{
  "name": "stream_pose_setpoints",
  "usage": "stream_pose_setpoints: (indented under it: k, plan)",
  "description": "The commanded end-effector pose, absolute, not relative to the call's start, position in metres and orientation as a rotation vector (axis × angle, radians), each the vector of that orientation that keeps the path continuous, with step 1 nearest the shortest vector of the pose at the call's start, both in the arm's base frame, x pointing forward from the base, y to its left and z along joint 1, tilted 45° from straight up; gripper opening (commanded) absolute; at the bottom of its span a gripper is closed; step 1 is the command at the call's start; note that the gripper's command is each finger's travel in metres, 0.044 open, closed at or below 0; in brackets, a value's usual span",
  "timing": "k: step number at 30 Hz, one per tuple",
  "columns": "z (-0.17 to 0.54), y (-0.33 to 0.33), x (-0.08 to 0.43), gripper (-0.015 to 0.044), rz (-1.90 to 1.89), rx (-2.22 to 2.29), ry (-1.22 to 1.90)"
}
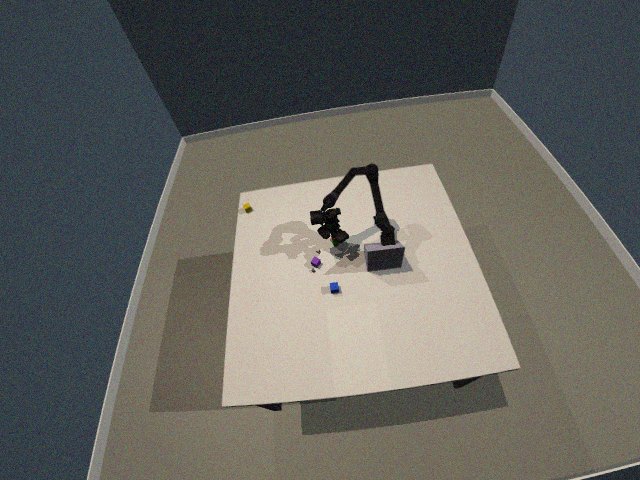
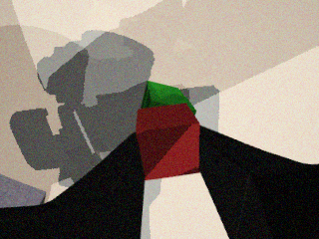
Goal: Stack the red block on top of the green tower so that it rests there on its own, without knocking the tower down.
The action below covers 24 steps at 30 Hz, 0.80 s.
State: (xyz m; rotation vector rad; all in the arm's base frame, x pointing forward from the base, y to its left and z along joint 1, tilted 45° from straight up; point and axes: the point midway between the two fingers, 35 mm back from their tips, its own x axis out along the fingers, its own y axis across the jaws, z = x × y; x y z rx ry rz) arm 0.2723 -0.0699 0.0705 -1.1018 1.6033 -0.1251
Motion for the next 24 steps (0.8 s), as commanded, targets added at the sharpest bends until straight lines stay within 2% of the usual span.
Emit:
stream_pose_setpoints:
  k: [1, 20, 24]
  plan:
    - [0.0702, -0.0706, 0.2721, 0.0000, -0.124, -1.109, 1.605]
    - [0.0728, -0.0681, 0.2723, 0.0000, -0.124, -1.109, 1.605]
    - [0.0699, -0.0701, 0.2721, 0.0105, -0.122, -1.105, 1.605]
